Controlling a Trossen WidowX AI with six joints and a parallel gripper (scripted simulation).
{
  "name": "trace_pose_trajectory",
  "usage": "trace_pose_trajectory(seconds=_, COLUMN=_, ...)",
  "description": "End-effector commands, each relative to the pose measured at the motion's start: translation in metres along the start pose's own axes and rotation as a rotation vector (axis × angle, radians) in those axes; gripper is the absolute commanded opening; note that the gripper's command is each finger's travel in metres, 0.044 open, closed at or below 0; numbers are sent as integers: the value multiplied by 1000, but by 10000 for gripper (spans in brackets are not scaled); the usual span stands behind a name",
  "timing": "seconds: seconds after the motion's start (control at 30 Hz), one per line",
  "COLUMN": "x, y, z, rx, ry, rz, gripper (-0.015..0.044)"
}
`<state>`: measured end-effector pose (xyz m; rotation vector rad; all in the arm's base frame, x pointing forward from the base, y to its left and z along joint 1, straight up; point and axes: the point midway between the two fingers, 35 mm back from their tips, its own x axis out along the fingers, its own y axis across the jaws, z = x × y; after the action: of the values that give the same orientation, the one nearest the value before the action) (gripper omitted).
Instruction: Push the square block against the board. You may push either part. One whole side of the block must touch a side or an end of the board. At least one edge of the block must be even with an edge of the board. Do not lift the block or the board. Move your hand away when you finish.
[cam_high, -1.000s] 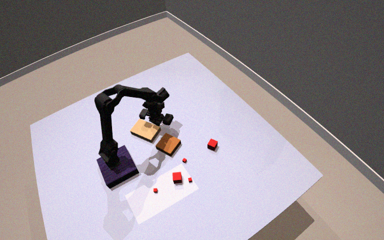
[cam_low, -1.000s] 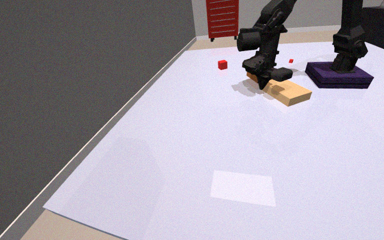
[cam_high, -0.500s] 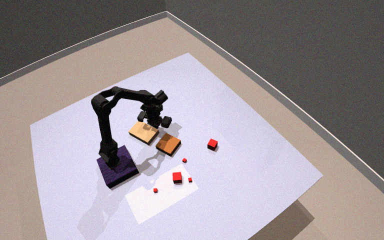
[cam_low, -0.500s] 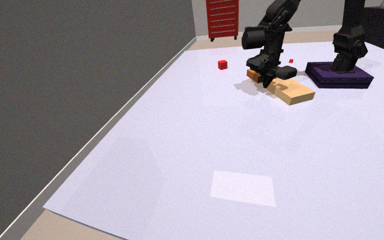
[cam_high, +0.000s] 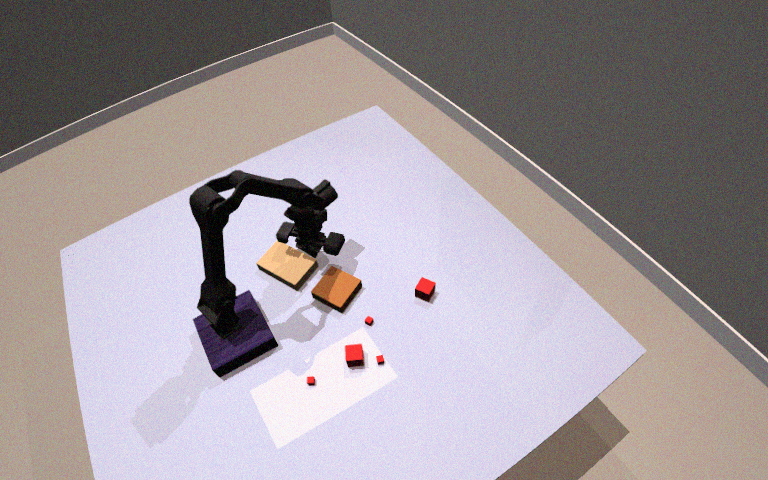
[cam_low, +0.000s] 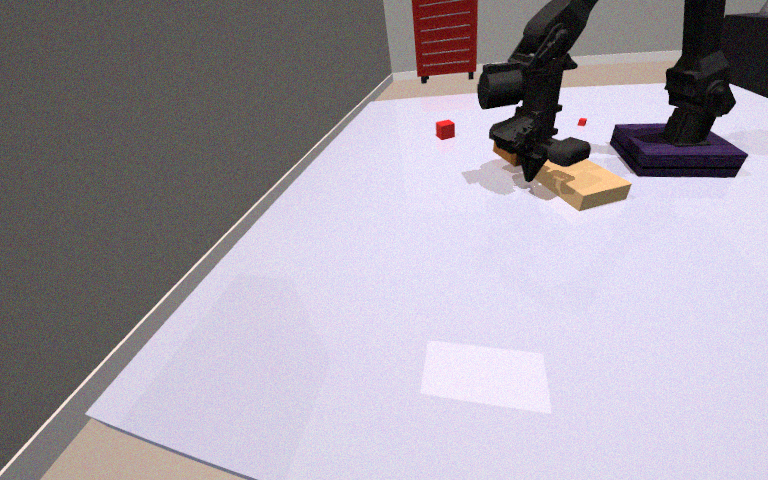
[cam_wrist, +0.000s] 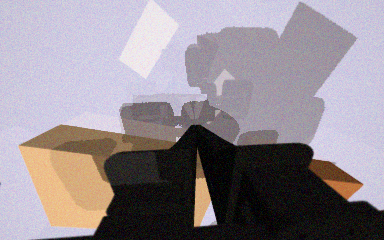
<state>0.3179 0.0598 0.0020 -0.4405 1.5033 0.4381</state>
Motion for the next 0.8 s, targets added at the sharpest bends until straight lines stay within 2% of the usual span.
trace_pose_trajectory(seconds=0.0, x=-3, y=-2, z=11, rx=3, ry=-11, rz=-5, gripper=0)
trace_pose_trajectory(seconds=0.7, x=-2, y=-3, z=41, rx=3, ry=-14, rz=-5, gripper=0)
trace_pose_trajectory(seconds=0.77, x=-12, y=-2, z=37, rx=0, ry=-9, rz=-3, gripper=0)
